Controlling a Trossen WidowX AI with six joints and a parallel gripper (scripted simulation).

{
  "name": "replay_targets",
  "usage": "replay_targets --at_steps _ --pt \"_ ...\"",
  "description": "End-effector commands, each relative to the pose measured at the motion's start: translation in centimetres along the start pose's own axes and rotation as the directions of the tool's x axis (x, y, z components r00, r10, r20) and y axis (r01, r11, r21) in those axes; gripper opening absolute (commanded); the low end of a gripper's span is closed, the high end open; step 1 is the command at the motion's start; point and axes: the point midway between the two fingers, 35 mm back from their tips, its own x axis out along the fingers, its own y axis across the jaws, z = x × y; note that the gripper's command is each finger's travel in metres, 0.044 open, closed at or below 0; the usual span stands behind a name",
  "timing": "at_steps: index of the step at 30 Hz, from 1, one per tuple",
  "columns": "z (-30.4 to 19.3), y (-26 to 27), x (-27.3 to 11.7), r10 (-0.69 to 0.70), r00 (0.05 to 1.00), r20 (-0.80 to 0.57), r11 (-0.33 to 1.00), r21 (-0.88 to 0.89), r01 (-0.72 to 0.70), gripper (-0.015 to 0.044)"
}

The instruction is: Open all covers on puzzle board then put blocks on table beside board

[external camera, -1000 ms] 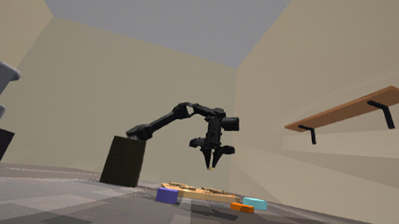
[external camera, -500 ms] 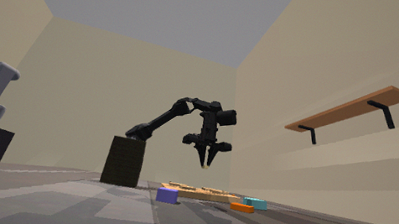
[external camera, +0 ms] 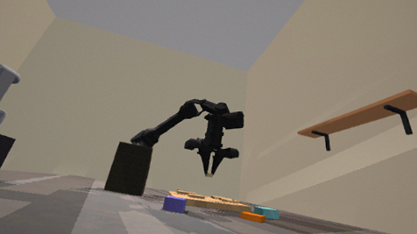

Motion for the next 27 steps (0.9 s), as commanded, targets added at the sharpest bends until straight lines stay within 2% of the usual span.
replay_targets --at_steps 1,27 --pt "0.0 0.1 0.8 0.006 1.000 0.003 1.000 -0.001 -0.006 0.0080" --pt "-0.1 -0.1 5.1 0.005 1.000 0.002 1.000 -0.001 -0.005 0.0080"
